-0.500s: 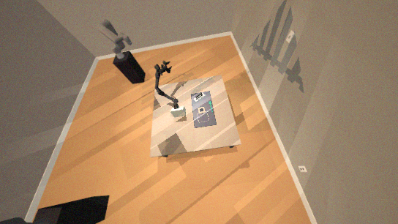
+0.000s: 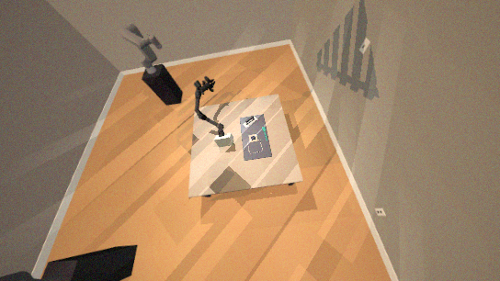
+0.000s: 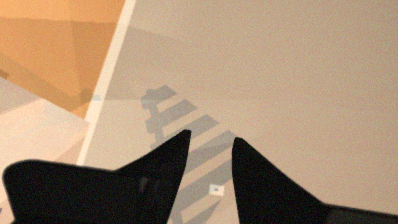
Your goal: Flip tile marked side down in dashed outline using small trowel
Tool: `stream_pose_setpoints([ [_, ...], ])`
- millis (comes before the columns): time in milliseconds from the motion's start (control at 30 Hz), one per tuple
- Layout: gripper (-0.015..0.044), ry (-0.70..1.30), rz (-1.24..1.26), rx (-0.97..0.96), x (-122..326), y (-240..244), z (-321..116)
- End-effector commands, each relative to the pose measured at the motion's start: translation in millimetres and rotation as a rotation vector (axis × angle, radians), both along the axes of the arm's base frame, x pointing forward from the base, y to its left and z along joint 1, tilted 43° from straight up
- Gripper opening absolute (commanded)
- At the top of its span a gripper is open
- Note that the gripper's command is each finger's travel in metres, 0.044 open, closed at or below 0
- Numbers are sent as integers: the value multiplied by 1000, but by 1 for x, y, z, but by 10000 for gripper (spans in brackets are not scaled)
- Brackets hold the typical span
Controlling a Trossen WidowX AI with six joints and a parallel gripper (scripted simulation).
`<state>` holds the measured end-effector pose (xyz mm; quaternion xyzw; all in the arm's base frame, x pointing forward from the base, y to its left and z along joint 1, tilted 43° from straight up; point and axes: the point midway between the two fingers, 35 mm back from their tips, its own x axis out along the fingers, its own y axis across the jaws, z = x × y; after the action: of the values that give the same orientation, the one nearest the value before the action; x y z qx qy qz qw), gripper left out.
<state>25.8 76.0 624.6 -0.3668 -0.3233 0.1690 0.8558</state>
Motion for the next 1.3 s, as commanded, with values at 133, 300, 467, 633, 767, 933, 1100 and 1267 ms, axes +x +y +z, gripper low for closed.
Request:
stream_pose_setpoints([
  [133,100,0,0,0,0,0,0],
  [300,0,0,0,0,0,0,0],
  [467,0,0,0,0,0,0,0],
  [633,0,0,0,0,0,0,0],
  [767,0,0,0,0,0,0,0],
  [933,100,0,0,0,0,0,0],
  [1100,100,0,0,0,0,0,0],
  [1267,100,0,0,0,0,0,0],
])
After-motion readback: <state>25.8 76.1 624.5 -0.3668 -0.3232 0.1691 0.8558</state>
